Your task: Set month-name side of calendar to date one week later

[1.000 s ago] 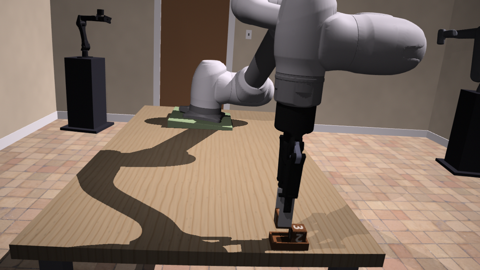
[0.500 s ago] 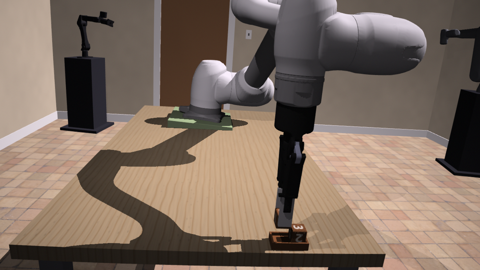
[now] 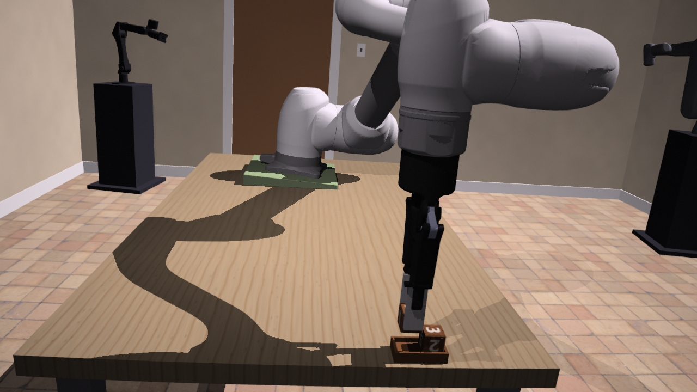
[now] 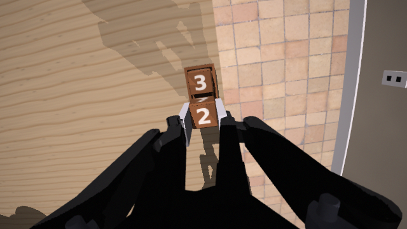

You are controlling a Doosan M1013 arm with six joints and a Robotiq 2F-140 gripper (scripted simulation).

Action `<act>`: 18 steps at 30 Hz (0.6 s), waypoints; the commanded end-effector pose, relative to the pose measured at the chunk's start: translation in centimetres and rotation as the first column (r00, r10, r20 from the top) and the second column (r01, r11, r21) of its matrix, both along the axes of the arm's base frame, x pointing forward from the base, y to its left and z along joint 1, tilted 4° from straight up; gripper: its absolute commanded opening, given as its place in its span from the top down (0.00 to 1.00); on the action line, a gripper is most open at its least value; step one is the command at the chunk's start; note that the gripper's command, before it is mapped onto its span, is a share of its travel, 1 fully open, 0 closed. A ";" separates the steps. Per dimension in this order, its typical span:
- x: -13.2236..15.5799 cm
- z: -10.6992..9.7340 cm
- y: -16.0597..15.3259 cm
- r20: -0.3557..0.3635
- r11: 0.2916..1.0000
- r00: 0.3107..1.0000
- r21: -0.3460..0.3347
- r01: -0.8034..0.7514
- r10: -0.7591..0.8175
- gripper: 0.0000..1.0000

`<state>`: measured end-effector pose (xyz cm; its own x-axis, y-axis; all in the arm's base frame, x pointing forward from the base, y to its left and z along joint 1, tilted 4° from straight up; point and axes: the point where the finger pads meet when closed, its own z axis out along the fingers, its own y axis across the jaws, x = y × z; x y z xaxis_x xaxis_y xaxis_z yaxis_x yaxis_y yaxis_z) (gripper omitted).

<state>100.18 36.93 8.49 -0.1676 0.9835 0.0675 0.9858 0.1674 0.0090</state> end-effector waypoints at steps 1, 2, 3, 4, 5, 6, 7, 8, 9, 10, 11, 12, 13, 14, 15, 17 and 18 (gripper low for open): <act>0.0 -0.1 0.0 0.000 1.000 1.000 0.000 0.000 0.000 0.75; 0.0 -0.1 0.0 0.000 1.000 1.000 0.000 0.000 0.000 0.75; 0.0 -0.1 0.0 0.000 1.000 1.000 0.000 0.000 0.000 0.75; 0.0 -0.1 0.0 0.000 1.000 1.000 0.000 0.000 0.000 0.75; 0.0 -0.2 0.0 0.000 1.000 1.000 0.000 0.000 0.000 0.75; 0.0 -0.2 0.0 0.000 1.000 1.000 0.000 0.000 0.000 0.75; 0.0 -0.3 0.0 0.000 1.000 1.000 0.000 0.000 0.000 0.75; 0.0 -0.4 0.0 0.000 1.000 1.000 0.000 0.000 0.000 0.75; 0.0 -0.5 0.0 0.000 1.000 1.000 0.000 0.000 0.000 0.75; 0.0 -0.5 0.0 0.000 1.000 1.000 0.000 0.000 0.000 0.75; 0.0 -0.6 0.0 0.000 1.000 1.000 0.000 0.000 0.000 0.75; 0.0 -0.7 0.1 0.000 1.000 1.000 0.000 0.000 0.000 0.75; 0.0 -0.8 0.1 0.000 1.000 1.000 0.000 0.000 0.000 0.75; 0.0 -0.9 0.1 0.000 1.000 1.000 0.000 0.000 0.000 0.75; 0.0 -1.0 0.1 0.000 1.000 1.000 0.000 0.000 0.000 0.75; 0.0 -1.2 0.1 0.000 1.000 1.000 0.000 0.000 0.000 0.75; 0.0 -1.3 0.1 0.000 1.000 1.000 0.000 0.000 0.000 0.75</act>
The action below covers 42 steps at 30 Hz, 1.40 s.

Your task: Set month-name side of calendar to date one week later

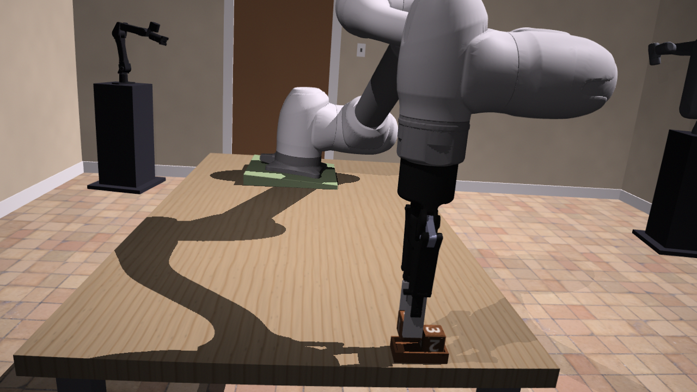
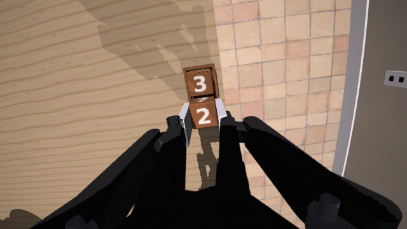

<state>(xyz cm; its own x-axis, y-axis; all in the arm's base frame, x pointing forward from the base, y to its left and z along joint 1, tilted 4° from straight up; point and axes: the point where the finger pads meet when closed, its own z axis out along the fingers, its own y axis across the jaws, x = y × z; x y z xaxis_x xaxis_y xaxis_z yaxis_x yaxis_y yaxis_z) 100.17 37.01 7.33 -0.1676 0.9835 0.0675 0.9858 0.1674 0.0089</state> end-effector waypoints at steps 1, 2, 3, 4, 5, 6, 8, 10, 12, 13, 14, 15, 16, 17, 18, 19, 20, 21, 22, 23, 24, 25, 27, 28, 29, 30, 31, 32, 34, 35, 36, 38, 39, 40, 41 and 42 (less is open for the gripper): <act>0.0 -0.1 0.0 0.000 1.000 1.000 0.000 0.000 0.000 0.75; 0.0 -0.1 0.0 0.000 1.000 1.000 0.000 0.000 0.000 0.75; 0.0 -0.2 0.0 0.000 1.000 1.000 0.000 0.000 0.000 0.75; 0.0 -0.3 0.0 0.000 1.000 1.000 0.000 0.000 0.000 0.75; 0.0 -0.4 0.0 0.000 1.000 1.000 0.000 0.000 0.000 0.75; 0.0 -0.5 0.0 0.000 1.000 1.000 0.000 0.000 0.000 0.75; 0.0 -0.6 0.0 0.000 1.000 1.000 0.000 0.000 0.000 0.75; 0.0 -0.8 0.1 0.000 1.000 1.000 0.000 0.000 0.000 0.75; 0.0 -0.9 0.1 0.000 1.000 1.000 0.000 0.000 0.000 0.75; 0.0 -0.9 0.1 0.000 1.000 1.000 0.000 0.000 0.000 0.75; 0.0 -1.0 0.1 0.000 1.000 1.000 0.000 0.000 0.000 0.75; 0.0 -1.0 0.1 0.000 1.000 1.000 0.000 0.000 0.000 0.75; 0.0 -1.1 0.1 0.000 1.000 1.000 0.000 0.000 0.000 0.75; 0.0 -1.1 0.1 0.000 1.000 1.000 0.000 0.000 0.000 0.75; 0.0 -1.1 0.1 0.000 1.000 1.000 0.000 0.000 0.000 0.75; 0.0 -1.1 0.1 0.000 1.000 1.000 0.000 0.000 0.000 0.75; 0.0 -1.1 0.1 0.000 1.000 1.000 0.000 0.000 0.000 0.75; 0.0 -1.2 0.1 0.000 1.000 1.000 0.000 0.000 0.000 0.75; 0.0 -1.2 0.1 0.000 1.000 1.000 0.000 0.000 0.000 0.75; 0.0 -1.2 0.1 0.000 1.000 1.000 0.000 0.000 0.000 0.75; 0.0 -1.2 0.1 0.000 1.000 1.000 0.000 0.000 0.000 0.75; 0.0 -1.2 0.1 0.000 1.000 1.000 0.000 0.000 0.000 0.75; 0.0 -1.2 0.1 0.000 1.000 1.000 0.000 0.000 0.000 0.75; 0.0 -1.2 0.1 0.000 1.000 1.000 0.000 0.000 0.000 0.75; 0.0 -1.2 0.1 0.000 1.000 1.000 0.000 0.000 0.000 0.75; 0.0 -1.2 0.1 0.000 1.000 1.000 0.000 0.000 0.000 0.75; 0.0 -1.2 0.1 0.000 1.000 1.000 0.000 0.000 0.000 0.75; 0.0 -1.2 0.1 0.000 1.000 1.000 0.000 0.000 0.000 0.75; 0.0 -1.2 0.1 0.000 1.000 1.000 0.000 0.000 0.000 0.75; 0.0 -1.2 0.1 0.000 1.000 1.000 0.000 0.000 0.000 0.75; 0.0 -1.2 0.1 0.000 1.000 1.000 0.000 0.000 0.000 0.75; 0.0 -1.2 0.1 0.000 1.000 1.000 0.000 0.000 0.000 0.75; 0.0 -1.2 0.1 0.000 1.000 1.000 0.000 0.000 0.000 0.75; 0.0 -1.2 0.1 0.000 1.000 1.000 0.000 0.000 0.000 0.75; 0.0 -1.2 0.1 0.000 1.000 1.000 0.000 0.000 0.000 0.75; 0.0 -1.2 0.1 0.000 1.000 1.000 0.000 0.000 0.000 0.75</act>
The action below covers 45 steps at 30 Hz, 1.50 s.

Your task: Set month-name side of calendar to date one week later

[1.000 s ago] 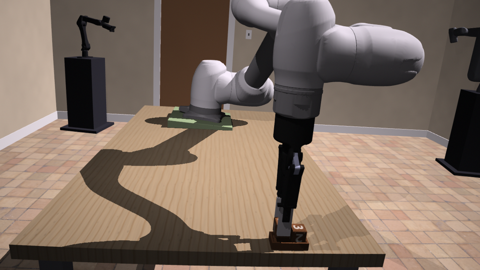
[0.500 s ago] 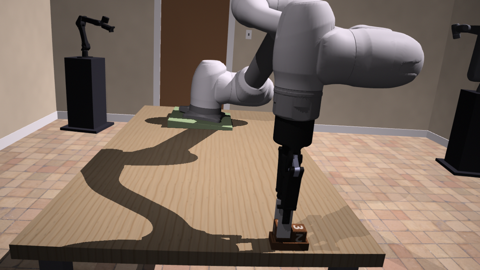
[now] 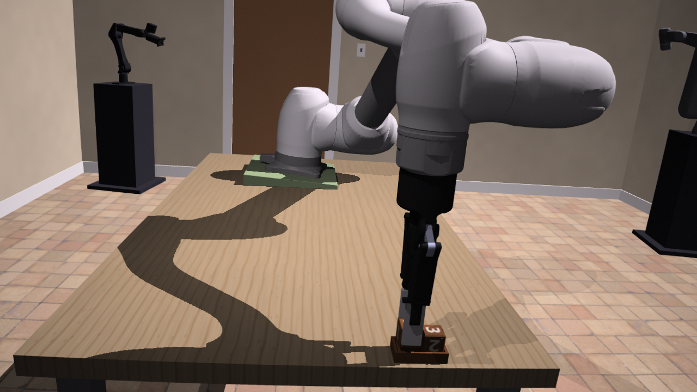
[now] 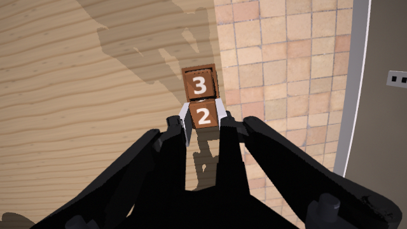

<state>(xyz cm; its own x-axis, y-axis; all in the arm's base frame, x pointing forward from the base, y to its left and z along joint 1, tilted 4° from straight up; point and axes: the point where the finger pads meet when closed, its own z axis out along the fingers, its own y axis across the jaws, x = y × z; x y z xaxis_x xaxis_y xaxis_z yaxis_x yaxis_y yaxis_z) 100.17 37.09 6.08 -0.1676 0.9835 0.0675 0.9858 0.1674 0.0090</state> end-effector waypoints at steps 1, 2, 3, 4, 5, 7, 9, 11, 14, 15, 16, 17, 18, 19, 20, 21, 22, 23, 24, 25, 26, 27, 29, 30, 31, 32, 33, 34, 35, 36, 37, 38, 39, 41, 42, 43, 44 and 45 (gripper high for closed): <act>0.0 0.0 0.0 0.000 1.000 1.000 0.000 0.000 0.000 0.75; 0.0 0.0 0.0 0.000 1.000 1.000 0.000 0.000 0.000 0.75; 0.0 0.0 0.0 0.000 1.000 1.000 0.000 0.000 0.000 0.75; 0.0 0.0 0.0 0.000 1.000 1.000 0.000 0.000 0.000 0.75; 0.0 0.0 0.0 0.000 1.000 1.000 0.000 0.000 0.000 0.75; 0.0 0.0 0.0 0.000 1.000 1.000 0.000 0.000 0.000 0.75; 0.0 0.0 0.0 0.000 1.000 1.000 0.000 0.000 0.000 0.75; 0.0 0.0 0.0 0.000 1.000 1.000 0.000 0.000 0.000 0.75; 0.0 -0.1 0.0 0.000 1.000 1.000 0.000 0.000 0.000 0.75; 0.0 -0.1 0.0 0.000 1.000 1.000 0.000 0.000 0.000 0.75; 0.0 -0.1 0.0 0.000 1.000 1.000 0.000 0.000 0.000 0.75; 0.0 -0.1 0.0 0.000 1.000 1.000 0.000 0.000 0.000 0.75; 0.0 -0.2 0.0 0.000 1.000 1.000 0.000 0.000 0.000 0.75; 0.0 -0.2 0.0 0.000 1.000 1.000 0.000 0.000 0.000 0.75; 0.0 -0.3 0.0 0.000 1.000 1.000 0.000 0.000 0.000 0.75; 0.0 -0.3 0.0 0.000 1.000 1.000 0.000 0.000 0.000 0.75; 0.0 -0.4 0.0 0.000 1.000 1.000 0.000 0.000 0.000 0.75; 0.0 -0.4 0.0 0.000 1.000 1.000 0.000 0.000 0.000 0.75; 0.0 -0.5 0.0 0.000 1.000 1.000 0.000 0.000 0.000 0.75; 0.0 -0.5 0.0 0.000 1.000 1.000 0.000 0.000 0.000 0.75; 0.0 -0.6 0.0 0.000 1.000 1.000 0.000 0.000 0.000 0.75; 0.0 -0.6 0.0 0.000 1.000 1.000 0.000 0.000 0.000 0.75; 0.0 -0.6 0.0 0.000 1.000 1.000 0.000 0.000 0.000 0.75; 0.0 -0.7 0.0 0.000 1.000 1.000 0.000 0.000 0.000 0.75; 0.0 -0.7 0.1 0.000 1.000 1.000 0.000 0.000 0.000 0.75; 0.0 -0.7 0.1 0.000 1.000 1.000 0.000 0.000 0.000 0.75; 0.0 -0.8 0.1 0.000 1.000 1.000 0.000 0.000 0.000 0.75; 0.0 -0.8 0.1 0.000 1.000 1.000 0.000 0.000 0.000 0.75; 0.0 -0.8 0.1 0.000 1.000 1.000 0.000 0.000 0.000 0.75; 0.0 -0.9 0.1 0.000 1.000 1.000 0.000 0.000 0.000 0.75; 0.0 -0.9 0.1 0.000 1.000 1.000 0.000 0.000 0.000 0.75; 0.0 -0.9 0.1 0.000 1.000 1.000 0.000 0.000 0.000 0.75; 0.0 -0.9 0.1 0.000 1.000 1.000 0.000 0.000 0.000 0.75; 0.0 -1.0 0.1 0.000 1.000 1.000 0.000 0.000 0.000 0.75; 0.0 -1.0 0.1 0.000 1.000 1.000 0.000 0.000 0.000 0.75; 0.0 -1.0 0.1 0.000 1.000 1.000 0.000 0.000 0.000 0.75; 0.0 -1.0 0.1 0.000 1.000 1.000 0.000 0.000 0.000 0.75; 0.0 -1.0 0.1 0.000 1.000 1.000 0.000 0.000 0.000 0.75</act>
<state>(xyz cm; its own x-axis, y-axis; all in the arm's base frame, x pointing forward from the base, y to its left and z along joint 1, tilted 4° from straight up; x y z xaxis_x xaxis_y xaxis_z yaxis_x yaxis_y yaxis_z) 100.17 37.16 5.09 -0.1676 0.9835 0.0675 0.9858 0.1674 0.0090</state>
